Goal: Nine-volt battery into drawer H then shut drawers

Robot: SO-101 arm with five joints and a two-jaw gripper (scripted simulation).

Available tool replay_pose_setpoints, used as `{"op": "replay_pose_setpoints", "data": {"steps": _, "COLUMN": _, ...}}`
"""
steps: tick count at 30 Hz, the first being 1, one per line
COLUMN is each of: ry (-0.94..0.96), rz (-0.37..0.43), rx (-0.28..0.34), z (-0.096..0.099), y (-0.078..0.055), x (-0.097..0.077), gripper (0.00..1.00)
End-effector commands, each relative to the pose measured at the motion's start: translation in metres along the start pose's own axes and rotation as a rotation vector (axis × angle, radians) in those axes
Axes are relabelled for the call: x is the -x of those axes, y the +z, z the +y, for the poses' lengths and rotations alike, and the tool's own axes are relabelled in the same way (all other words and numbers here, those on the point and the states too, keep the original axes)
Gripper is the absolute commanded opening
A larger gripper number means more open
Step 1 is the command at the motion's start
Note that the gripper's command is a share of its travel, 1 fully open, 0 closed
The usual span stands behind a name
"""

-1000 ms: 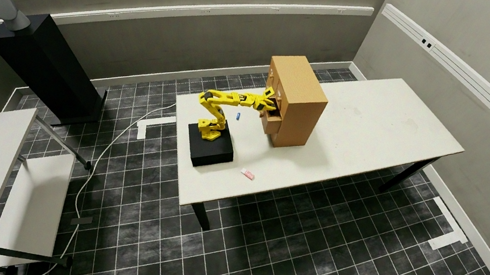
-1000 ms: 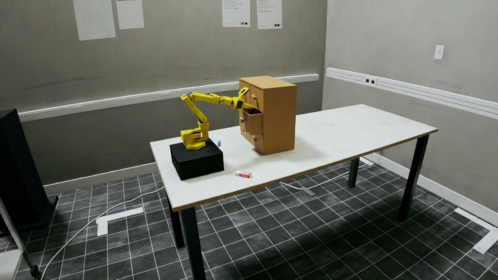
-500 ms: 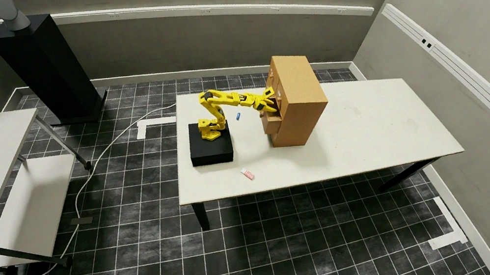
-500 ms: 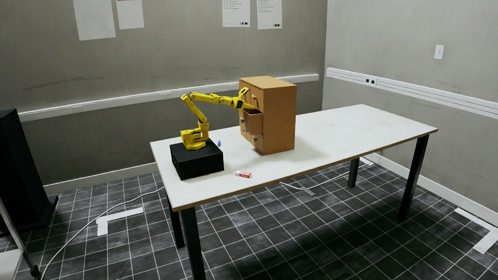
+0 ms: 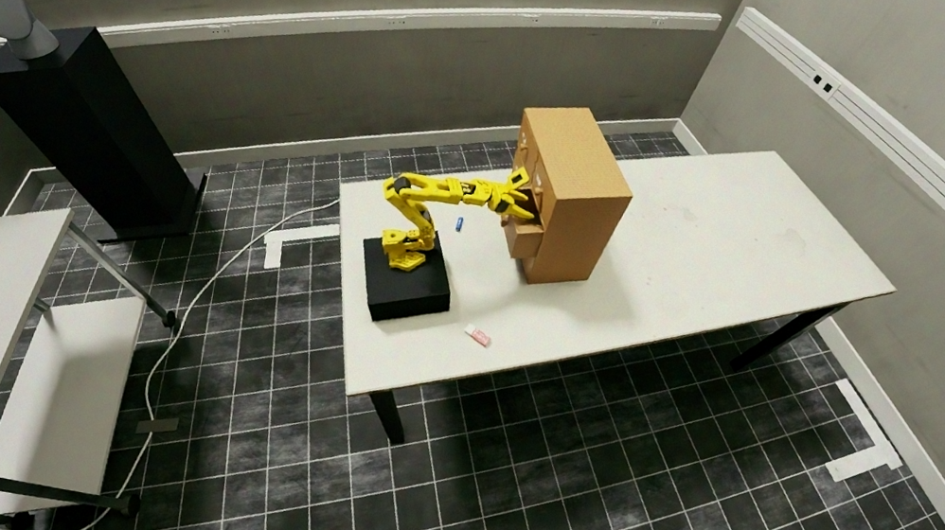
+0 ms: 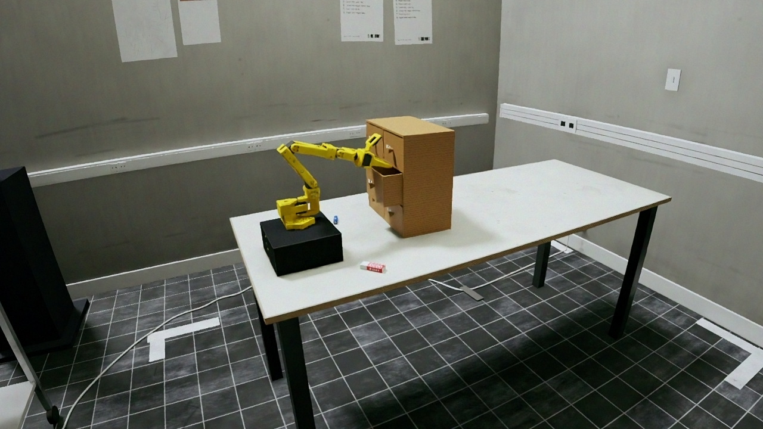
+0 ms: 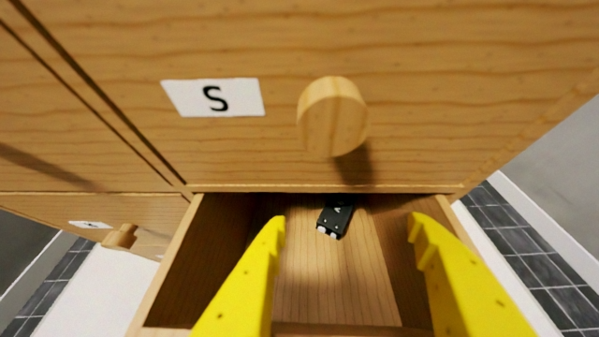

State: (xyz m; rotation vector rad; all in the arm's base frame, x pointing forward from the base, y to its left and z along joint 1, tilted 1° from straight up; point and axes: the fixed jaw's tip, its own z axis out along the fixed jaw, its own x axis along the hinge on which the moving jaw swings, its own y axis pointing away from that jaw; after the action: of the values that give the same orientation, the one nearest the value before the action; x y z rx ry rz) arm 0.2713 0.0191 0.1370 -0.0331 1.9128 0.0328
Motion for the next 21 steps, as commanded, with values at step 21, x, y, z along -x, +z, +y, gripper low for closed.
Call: {"op": "replay_pose_setpoints", "data": {"steps": 21, "ry": -0.022, "rz": 0.012, "rx": -0.004, "z": -0.001, "y": -0.006, "x": 0.015, "gripper": 0.34}}
